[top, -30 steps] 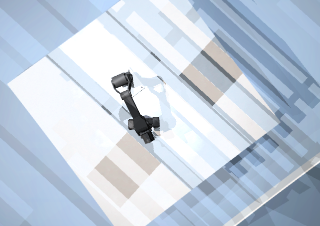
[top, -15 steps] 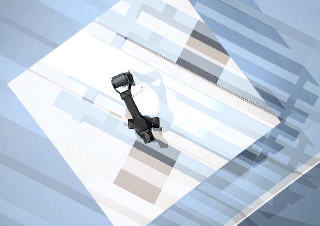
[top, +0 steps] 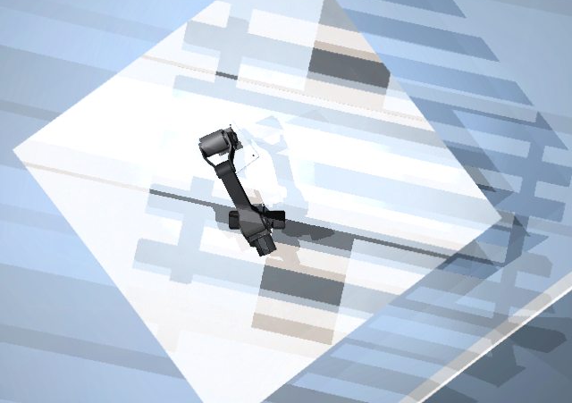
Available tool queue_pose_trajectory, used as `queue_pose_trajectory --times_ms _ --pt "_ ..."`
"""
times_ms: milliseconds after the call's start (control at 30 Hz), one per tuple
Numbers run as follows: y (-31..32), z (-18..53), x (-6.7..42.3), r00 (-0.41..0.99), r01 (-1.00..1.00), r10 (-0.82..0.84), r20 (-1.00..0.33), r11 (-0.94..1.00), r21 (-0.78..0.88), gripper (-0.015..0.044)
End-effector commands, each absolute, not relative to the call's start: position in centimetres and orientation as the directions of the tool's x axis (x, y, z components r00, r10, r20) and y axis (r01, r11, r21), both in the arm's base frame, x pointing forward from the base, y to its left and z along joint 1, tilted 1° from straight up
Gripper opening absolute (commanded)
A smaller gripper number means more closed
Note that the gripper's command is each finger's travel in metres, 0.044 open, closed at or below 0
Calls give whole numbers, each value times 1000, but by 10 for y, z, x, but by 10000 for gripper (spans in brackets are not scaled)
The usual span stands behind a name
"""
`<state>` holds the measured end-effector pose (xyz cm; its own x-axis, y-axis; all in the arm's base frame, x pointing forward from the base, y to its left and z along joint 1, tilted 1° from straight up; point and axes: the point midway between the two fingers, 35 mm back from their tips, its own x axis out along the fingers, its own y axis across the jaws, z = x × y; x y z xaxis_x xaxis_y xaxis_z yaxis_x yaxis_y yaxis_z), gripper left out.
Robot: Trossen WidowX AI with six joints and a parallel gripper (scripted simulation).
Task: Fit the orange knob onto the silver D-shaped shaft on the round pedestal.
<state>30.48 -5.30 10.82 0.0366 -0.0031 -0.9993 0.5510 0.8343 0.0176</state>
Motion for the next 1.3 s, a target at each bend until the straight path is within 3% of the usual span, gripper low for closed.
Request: queue_pose_trajectory --times_ms 0,967,1267 --pt "-53 110 305 40 649 -3 -999 761 23 0" --pt "-53 110 305 40 680 -3 -999 732 25 0" --pt "-52 109 306 40 818 -3 -999 575 31 0"
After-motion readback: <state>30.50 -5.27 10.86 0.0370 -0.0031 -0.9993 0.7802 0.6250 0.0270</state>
